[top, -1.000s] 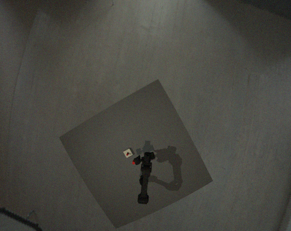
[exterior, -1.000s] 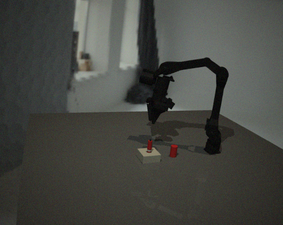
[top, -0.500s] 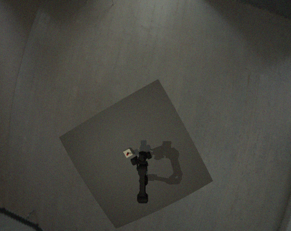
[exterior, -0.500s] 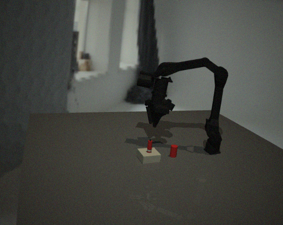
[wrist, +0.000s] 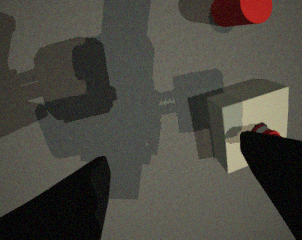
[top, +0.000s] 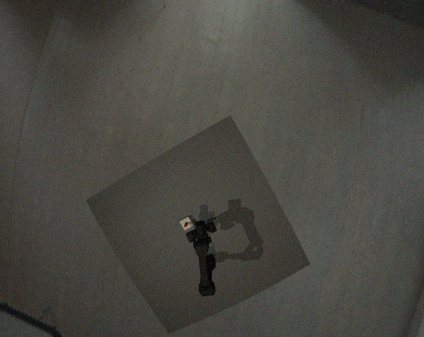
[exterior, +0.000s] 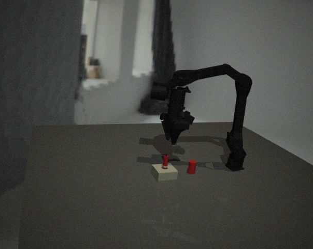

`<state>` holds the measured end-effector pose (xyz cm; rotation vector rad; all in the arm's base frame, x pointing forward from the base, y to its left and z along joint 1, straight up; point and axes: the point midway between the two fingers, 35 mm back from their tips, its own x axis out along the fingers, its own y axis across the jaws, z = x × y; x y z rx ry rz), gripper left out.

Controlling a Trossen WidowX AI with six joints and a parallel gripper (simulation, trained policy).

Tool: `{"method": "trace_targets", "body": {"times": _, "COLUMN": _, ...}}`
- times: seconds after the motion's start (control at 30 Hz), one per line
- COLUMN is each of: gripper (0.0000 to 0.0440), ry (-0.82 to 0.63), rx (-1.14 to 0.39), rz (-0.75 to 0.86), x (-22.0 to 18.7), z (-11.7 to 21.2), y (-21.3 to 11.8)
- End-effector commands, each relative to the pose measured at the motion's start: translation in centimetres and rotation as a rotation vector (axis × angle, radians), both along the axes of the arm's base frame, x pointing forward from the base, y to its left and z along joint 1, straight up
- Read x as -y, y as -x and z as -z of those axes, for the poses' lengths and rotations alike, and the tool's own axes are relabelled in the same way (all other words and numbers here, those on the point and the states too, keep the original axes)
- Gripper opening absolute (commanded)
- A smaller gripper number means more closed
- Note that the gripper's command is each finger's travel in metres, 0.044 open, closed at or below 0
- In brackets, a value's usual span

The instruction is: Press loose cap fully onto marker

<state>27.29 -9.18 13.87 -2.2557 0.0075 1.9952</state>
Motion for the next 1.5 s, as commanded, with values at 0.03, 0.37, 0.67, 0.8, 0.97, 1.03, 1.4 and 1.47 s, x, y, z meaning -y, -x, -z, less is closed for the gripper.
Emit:
{"method": "trace_targets", "body": {"times": 0.03, "gripper": 0.0333, "ry": 0.005, "rx": -0.032, "rz": -0.013, "x": -0.9, "z": 0.4, "y": 0.0}}
{"method": "trace_targets", "body": {"times": 0.37, "gripper": 0.0335, "ry": 0.014, "rx": -0.071, "rz": -0.041, "x": -2.6, "z": 0.7, "y": 0.0}}
{"method": "trace_targets", "body": {"times": 0.67, "gripper": 0.0335, "ry": 0.023, "rx": -0.109, "rz": -0.068, "x": -4.0, "z": 1.0, "y": 0.4}}
{"method": "trace_targets", "body": {"times": 0.8, "gripper": 0.0335, "ry": 0.028, "rx": -0.126, "rz": -0.081, "x": -4.5, "z": 1.2, "y": 0.6}}
{"method": "trace_targets", "body": {"times": 0.97, "gripper": 0.0334, "ry": 0.033, "rx": -0.148, "rz": -0.097, "x": -5.2, "z": 1.5, "y": 1.0}}
{"method": "trace_targets", "body": {"times": 1.03, "gripper": 0.0333, "ry": 0.035, "rx": -0.156, "rz": -0.104, "x": -5.5, "z": 1.6, "y": 1.1}}
{"method": "trace_targets", "body": {"times": 1.4, "gripper": 0.0329, "ry": 0.042, "rx": -0.198, "rz": -0.144, "x": -6.8, "z": 2.3, "y": 2.0}}
{"method": "trace_targets", "body": {"times": 1.47, "gripper": 0.0328, "ry": 0.042, "rx": -0.205, "rz": -0.151, "x": -7.1, "z": 2.4, "y": 2.2}}
